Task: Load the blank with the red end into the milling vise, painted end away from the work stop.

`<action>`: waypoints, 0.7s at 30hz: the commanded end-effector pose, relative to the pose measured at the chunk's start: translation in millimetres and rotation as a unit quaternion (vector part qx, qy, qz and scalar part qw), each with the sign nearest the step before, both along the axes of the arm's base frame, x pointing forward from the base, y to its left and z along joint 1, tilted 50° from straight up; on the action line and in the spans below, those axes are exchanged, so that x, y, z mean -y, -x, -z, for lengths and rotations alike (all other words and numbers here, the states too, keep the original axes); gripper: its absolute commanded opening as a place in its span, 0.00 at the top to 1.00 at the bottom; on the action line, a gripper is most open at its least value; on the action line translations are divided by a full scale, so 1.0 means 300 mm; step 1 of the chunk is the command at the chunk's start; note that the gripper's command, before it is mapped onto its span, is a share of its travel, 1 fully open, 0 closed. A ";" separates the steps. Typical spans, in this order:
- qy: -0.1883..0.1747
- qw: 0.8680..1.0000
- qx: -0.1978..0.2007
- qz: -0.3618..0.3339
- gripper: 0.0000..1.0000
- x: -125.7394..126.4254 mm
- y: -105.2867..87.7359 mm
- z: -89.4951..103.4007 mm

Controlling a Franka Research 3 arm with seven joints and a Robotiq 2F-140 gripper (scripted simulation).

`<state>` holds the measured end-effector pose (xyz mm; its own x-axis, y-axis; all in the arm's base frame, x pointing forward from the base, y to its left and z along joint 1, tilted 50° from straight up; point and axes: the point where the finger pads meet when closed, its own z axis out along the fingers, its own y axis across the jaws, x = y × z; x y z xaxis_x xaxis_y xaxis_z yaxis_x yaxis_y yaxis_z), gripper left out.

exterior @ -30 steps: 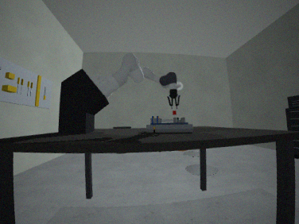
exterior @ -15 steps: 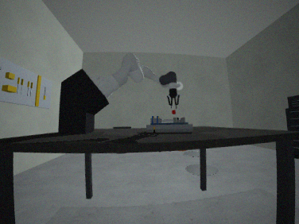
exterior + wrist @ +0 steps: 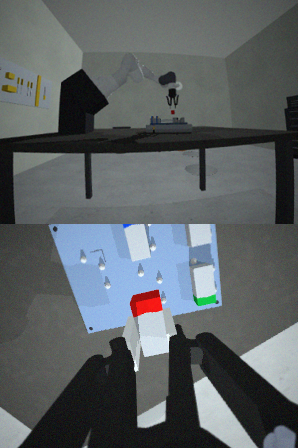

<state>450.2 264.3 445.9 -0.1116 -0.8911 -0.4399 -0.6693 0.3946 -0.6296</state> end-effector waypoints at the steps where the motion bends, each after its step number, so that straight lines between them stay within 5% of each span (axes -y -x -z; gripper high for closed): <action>1: -0.003 1.000 0.000 0.002 1.00 0.000 -0.008 0.002; 21: -0.003 1.000 0.000 0.002 1.00 -0.002 -0.019 0.006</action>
